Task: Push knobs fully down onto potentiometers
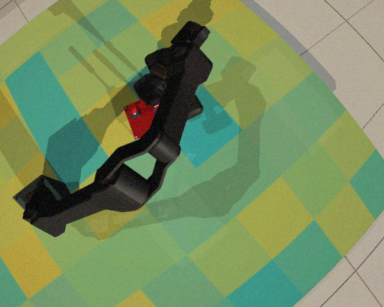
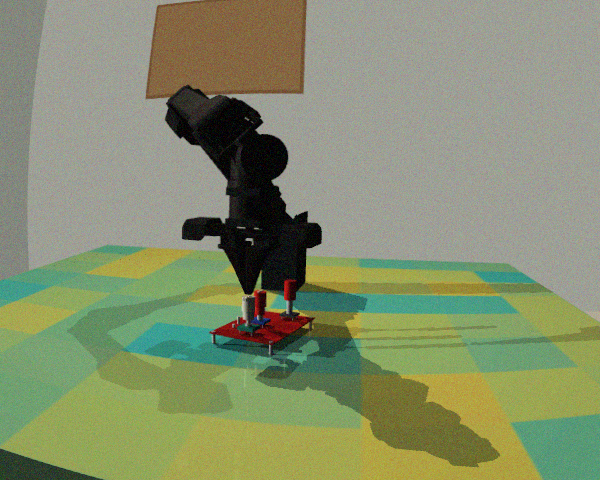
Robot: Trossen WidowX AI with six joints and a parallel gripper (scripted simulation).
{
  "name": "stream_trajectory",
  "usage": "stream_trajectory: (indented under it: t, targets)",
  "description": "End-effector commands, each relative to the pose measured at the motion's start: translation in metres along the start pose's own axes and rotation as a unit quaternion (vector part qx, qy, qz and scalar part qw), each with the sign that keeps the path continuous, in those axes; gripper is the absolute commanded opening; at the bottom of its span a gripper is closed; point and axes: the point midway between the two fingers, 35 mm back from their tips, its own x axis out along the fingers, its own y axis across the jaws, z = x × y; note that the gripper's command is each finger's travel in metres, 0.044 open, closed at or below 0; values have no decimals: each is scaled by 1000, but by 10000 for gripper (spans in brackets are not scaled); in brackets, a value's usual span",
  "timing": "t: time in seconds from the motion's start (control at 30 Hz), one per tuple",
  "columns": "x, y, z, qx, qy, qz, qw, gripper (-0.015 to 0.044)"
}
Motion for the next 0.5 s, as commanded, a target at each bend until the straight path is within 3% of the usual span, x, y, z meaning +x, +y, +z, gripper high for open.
stream_trajectory:
  t: [0.0,0.47]
  targets:
    - [1,0,0,-2,1,2,1000,0]
    - [4,0,0,-2,1,2,1000,0]
